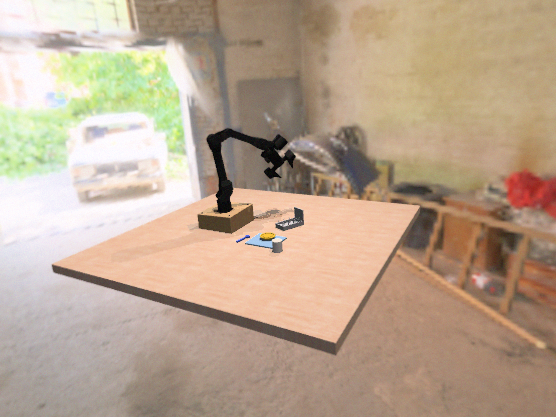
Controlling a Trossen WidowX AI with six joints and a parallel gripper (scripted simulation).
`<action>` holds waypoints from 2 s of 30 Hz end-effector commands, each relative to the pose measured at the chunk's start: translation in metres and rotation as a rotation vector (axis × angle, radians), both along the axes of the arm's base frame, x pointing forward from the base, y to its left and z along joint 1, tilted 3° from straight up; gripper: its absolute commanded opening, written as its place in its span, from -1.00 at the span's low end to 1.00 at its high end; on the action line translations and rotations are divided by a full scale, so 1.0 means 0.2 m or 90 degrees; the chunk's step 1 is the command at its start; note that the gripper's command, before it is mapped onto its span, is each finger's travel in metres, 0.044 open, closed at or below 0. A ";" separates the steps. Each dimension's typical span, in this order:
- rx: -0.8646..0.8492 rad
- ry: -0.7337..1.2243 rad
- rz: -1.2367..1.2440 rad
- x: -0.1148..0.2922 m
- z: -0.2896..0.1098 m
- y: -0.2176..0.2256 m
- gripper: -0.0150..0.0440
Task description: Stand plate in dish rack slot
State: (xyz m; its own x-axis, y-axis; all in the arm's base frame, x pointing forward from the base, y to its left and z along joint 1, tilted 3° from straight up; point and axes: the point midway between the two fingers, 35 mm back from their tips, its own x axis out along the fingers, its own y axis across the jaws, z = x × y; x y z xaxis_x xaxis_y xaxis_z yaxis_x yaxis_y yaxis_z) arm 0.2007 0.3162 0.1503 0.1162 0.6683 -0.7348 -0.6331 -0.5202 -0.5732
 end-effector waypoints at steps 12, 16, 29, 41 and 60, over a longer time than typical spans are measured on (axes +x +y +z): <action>-0.059 0.118 -0.293 0.34 -0.16 -0.33 0.86; -0.069 0.147 -0.368 0.40 -0.20 -0.42 0.86; -0.098 0.248 -0.626 0.58 -0.33 -0.78 0.86; -0.114 0.344 -0.873 0.67 -0.43 -1.15 0.86; -0.120 0.487 -1.263 0.62 -0.58 -1.72 0.86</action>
State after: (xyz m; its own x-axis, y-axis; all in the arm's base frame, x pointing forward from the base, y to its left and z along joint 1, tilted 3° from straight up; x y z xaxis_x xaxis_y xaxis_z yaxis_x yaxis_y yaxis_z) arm 0.3287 -0.0103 0.0382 0.1486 0.0219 -0.9887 -0.3941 0.9182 -0.0389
